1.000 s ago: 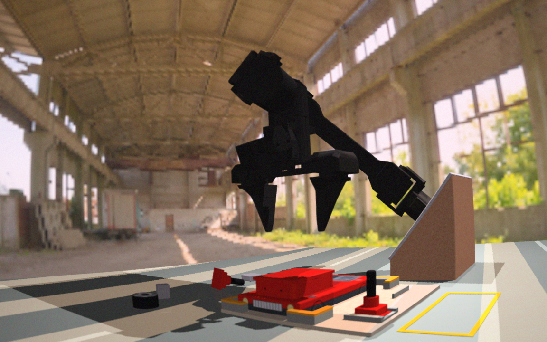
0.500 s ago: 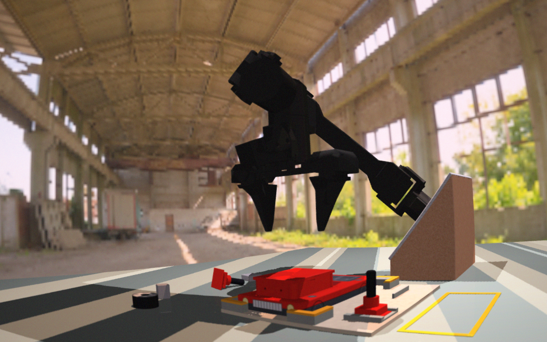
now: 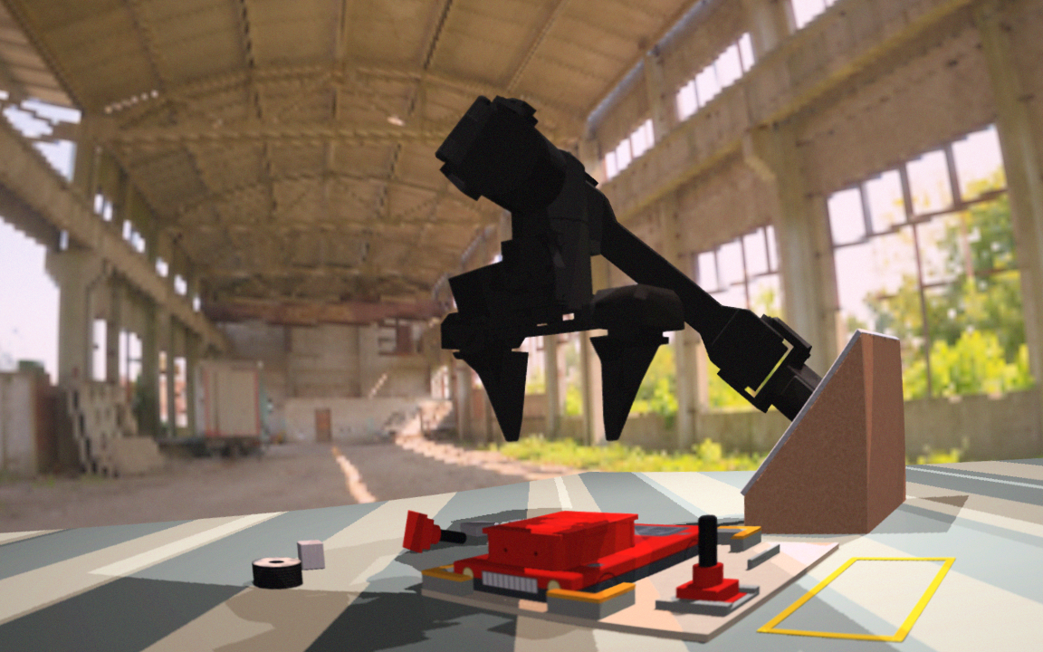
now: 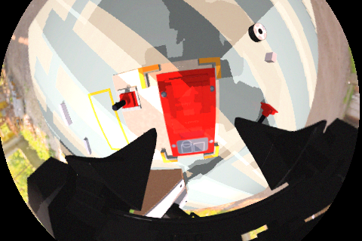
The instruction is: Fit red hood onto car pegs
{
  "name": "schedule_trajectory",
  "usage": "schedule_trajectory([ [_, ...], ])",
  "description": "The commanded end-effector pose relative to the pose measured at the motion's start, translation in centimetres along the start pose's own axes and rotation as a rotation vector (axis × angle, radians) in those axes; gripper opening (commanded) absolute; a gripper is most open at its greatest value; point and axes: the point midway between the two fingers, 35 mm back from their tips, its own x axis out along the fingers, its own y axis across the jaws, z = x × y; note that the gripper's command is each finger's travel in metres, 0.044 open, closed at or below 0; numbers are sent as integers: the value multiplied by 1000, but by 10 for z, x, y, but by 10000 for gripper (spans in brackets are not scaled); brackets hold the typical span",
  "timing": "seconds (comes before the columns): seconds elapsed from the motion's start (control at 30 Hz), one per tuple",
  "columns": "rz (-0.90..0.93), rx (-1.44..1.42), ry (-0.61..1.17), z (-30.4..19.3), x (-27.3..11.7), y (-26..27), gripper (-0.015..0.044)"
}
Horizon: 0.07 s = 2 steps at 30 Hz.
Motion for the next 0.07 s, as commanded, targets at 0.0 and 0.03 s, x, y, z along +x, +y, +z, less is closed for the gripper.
schedule_trajectory([
  [0.0, 4, 2, 1, 0, 0, 0, 440],
  [0.03, 4, 2, 1, 0, 0, 0, 440],
])
